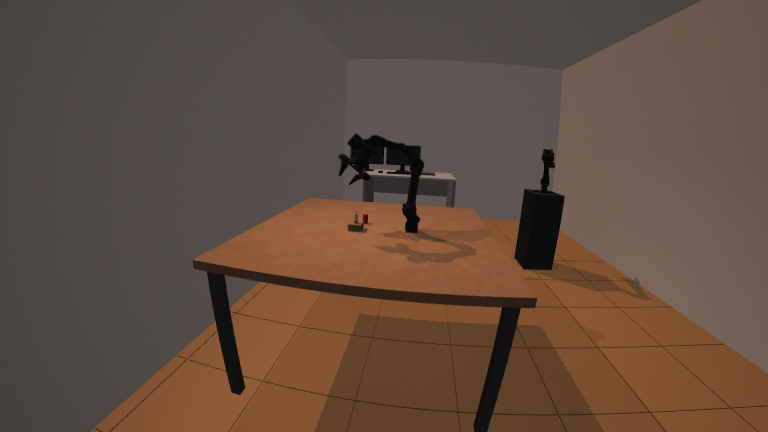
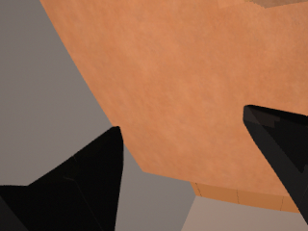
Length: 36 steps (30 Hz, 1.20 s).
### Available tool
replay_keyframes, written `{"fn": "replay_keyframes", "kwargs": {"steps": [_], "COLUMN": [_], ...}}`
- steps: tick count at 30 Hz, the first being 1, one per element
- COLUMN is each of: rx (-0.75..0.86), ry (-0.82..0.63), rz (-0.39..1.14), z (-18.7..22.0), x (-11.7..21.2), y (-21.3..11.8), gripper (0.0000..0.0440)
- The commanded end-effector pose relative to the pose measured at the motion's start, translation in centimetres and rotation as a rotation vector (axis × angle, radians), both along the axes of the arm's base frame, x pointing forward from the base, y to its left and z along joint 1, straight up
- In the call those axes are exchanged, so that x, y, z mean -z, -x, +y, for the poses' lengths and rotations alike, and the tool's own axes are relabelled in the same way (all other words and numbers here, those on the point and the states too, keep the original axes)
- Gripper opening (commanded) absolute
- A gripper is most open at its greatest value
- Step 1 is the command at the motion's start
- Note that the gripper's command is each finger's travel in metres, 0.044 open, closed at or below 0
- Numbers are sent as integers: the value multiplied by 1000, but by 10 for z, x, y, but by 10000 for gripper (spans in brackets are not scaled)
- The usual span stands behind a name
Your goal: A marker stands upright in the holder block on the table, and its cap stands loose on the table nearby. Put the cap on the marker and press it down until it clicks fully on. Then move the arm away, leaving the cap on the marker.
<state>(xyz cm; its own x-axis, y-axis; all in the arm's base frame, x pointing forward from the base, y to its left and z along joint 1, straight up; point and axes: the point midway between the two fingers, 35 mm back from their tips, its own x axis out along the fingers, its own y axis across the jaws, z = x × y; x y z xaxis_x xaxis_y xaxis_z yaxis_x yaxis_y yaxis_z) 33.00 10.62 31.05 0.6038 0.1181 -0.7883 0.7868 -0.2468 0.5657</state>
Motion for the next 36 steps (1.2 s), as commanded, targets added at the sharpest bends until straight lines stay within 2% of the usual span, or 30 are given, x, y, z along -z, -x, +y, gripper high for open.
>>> {"fn": "replay_keyframes", "kwargs": {"steps": [1,36], "rx": [25,252], "ry": [-3,0], "rz": [32,292], "z": [-7,-77], "x": [6,54], "y": [0,2], "gripper": [340,338]}}
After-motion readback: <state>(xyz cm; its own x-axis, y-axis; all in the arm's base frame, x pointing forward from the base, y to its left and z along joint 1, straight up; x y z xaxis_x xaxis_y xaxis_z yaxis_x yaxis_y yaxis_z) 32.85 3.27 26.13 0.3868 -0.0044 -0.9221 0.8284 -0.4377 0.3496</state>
